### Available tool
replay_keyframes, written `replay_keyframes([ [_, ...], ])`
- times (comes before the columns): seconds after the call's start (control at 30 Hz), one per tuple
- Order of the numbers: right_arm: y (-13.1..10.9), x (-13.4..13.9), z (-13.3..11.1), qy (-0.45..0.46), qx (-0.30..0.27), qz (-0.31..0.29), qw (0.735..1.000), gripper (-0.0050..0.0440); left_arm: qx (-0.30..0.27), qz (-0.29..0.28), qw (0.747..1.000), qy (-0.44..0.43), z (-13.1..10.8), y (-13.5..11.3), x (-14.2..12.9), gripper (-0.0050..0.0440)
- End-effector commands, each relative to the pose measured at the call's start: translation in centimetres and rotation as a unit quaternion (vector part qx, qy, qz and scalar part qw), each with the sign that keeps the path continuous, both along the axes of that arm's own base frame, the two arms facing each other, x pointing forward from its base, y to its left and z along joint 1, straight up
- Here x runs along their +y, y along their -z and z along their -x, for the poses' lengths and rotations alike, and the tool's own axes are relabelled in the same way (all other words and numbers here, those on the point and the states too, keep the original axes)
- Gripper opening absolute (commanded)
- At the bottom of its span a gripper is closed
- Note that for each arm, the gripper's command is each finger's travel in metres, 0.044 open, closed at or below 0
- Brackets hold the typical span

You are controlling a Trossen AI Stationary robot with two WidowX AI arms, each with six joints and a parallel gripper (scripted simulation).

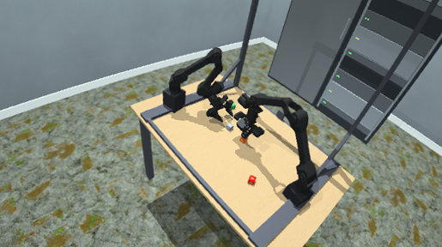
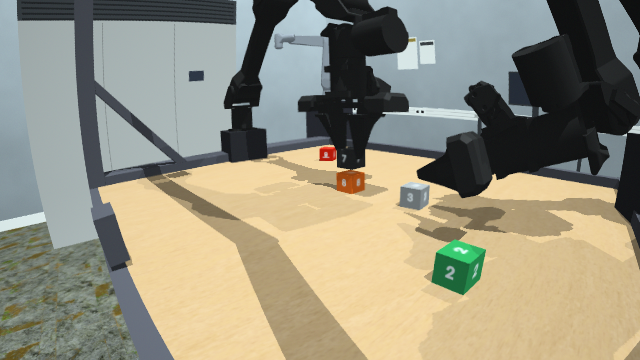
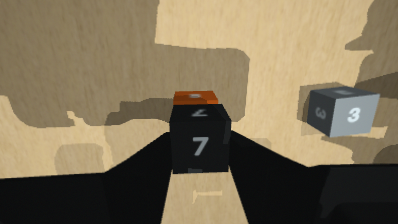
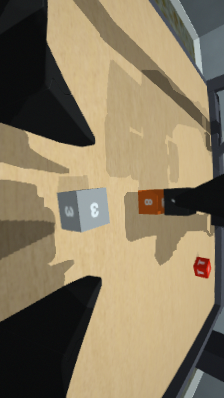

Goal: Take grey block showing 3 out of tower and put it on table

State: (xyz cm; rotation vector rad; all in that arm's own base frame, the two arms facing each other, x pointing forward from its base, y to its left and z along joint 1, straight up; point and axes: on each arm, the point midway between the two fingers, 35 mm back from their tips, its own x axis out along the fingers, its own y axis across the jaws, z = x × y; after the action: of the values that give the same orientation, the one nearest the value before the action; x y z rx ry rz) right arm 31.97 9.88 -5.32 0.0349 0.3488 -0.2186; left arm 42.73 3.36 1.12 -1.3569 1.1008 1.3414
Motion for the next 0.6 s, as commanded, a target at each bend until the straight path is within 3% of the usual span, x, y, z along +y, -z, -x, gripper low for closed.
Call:
replay_keyframes([
  [0.0,-0.61,0.13,-0.16,0.002,-0.008,-0.006,1.000,0.0400,-0.012,-0.001,1.000,0.000,-0.30,-0.73,-0.15,-0.0050],
  [0.37,-0.61,0.13,-0.16,0.002,-0.008,-0.006,1.000,0.0400,-0.012,-0.001,1.000,0.000,-0.08,0.13,-0.04,-0.0050],
  [0.4,-0.61,0.13,-0.16,0.002,-0.008,-0.006,1.000,0.0400,-0.021,-0.002,1.000,0.000,-0.41,-0.62,0.00,0.0024],
  [0.57,-0.61,0.13,-0.16,0.002,-0.008,-0.006,1.000,0.0400,-0.021,-0.002,1.000,0.000,-0.41,-0.62,0.00,0.0144],
])
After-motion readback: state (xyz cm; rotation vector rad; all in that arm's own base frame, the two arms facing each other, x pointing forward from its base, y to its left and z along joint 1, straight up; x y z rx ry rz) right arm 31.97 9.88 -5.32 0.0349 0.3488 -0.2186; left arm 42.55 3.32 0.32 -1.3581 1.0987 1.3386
